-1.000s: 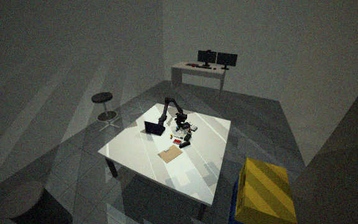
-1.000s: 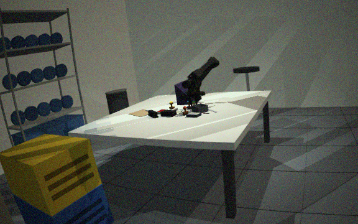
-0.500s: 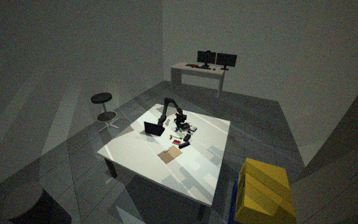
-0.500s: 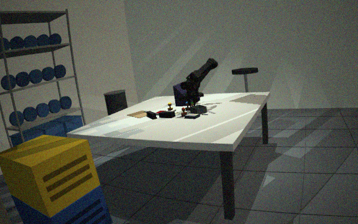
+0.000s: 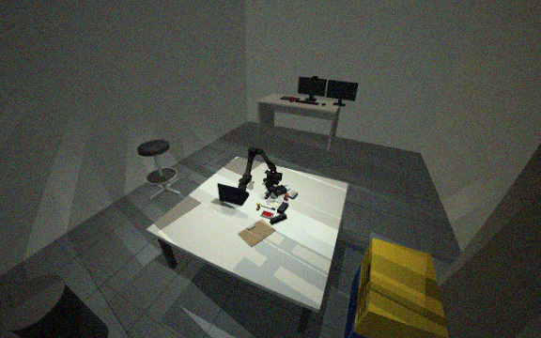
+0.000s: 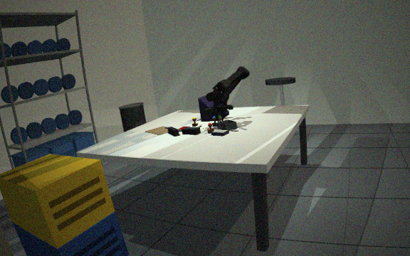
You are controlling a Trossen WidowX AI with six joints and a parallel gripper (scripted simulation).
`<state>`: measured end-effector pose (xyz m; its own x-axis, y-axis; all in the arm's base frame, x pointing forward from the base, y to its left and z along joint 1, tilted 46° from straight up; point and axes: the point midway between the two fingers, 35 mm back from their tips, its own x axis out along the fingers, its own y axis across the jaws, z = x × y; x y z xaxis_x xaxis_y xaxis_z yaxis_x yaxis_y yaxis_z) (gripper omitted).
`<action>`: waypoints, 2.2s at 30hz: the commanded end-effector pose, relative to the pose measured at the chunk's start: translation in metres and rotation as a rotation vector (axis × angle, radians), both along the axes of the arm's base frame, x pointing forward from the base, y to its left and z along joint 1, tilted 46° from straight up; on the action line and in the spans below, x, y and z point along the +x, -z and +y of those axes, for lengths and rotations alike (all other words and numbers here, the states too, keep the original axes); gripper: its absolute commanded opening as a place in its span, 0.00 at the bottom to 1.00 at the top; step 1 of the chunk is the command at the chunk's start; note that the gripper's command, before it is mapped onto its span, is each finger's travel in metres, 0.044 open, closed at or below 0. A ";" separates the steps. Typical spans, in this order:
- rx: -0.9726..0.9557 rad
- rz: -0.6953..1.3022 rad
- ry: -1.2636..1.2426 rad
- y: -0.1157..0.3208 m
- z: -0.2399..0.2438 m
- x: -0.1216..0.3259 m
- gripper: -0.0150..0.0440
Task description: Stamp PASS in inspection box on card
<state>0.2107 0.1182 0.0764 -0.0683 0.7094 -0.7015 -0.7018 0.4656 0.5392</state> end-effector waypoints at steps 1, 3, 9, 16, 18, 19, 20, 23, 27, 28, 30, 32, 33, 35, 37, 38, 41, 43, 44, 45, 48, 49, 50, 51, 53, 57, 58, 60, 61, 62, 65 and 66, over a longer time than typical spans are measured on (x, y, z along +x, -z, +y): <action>-0.003 -0.006 -0.002 -0.001 -0.002 0.001 0.25; -0.003 -0.006 -0.002 -0.002 -0.003 0.001 0.25; -0.004 -0.006 -0.001 -0.004 -0.005 0.001 0.25; -0.005 -0.007 -0.001 -0.006 -0.007 0.002 0.25; -0.005 -0.007 0.000 -0.007 -0.008 0.002 0.25; -0.005 -0.007 0.000 -0.007 -0.008 0.002 0.25; -0.006 -0.007 0.000 -0.007 -0.008 0.002 0.25; -0.006 -0.008 0.000 -0.008 -0.010 0.002 0.25; -0.006 -0.008 0.000 -0.009 -0.011 0.002 0.25; -0.006 -0.008 0.001 -0.010 -0.011 0.003 0.25; -0.007 -0.008 0.001 -0.010 -0.012 0.003 0.25; -0.007 -0.008 0.001 -0.011 -0.013 0.003 0.25; -0.007 -0.008 0.001 -0.011 -0.013 0.003 0.25; -0.007 -0.008 0.001 -0.012 -0.014 0.003 0.25; -0.007 -0.009 0.001 -0.013 -0.014 0.003 0.25; -0.007 -0.009 0.001 -0.013 -0.015 0.003 0.25; -0.008 -0.009 0.002 -0.014 -0.016 0.003 0.25; -0.008 -0.009 0.002 -0.015 -0.017 0.003 0.25; -0.008 -0.009 0.002 -0.015 -0.017 0.003 0.25; -0.008 -0.009 0.002 -0.015 -0.017 0.003 0.25; -0.008 -0.009 0.002 -0.016 -0.018 0.003 0.25; -0.008 -0.009 0.002 -0.017 -0.019 0.003 0.25; -0.008 -0.010 0.003 -0.017 -0.019 0.003 0.25; -0.008 -0.010 0.003 -0.017 -0.019 0.003 0.25; -0.009 -0.010 0.003 -0.018 -0.020 0.003 0.25; -0.009 -0.010 0.003 -0.020 -0.021 0.004 0.25; -0.009 -0.010 0.003 -0.020 -0.022 0.004 0.25; -0.009 -0.010 0.003 -0.021 -0.022 0.004 0.25; -0.009 -0.010 0.003 -0.021 -0.023 0.004 0.25; -0.009 -0.010 0.004 -0.021 -0.023 0.004 0.25; -0.009 -0.011 0.004 -0.022 -0.024 0.004 0.25; -0.009 -0.011 0.004 -0.023 -0.024 0.004 0.25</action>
<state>0.2141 0.0953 0.0981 -0.0599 0.7052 -0.7065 -0.7017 0.4736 0.5323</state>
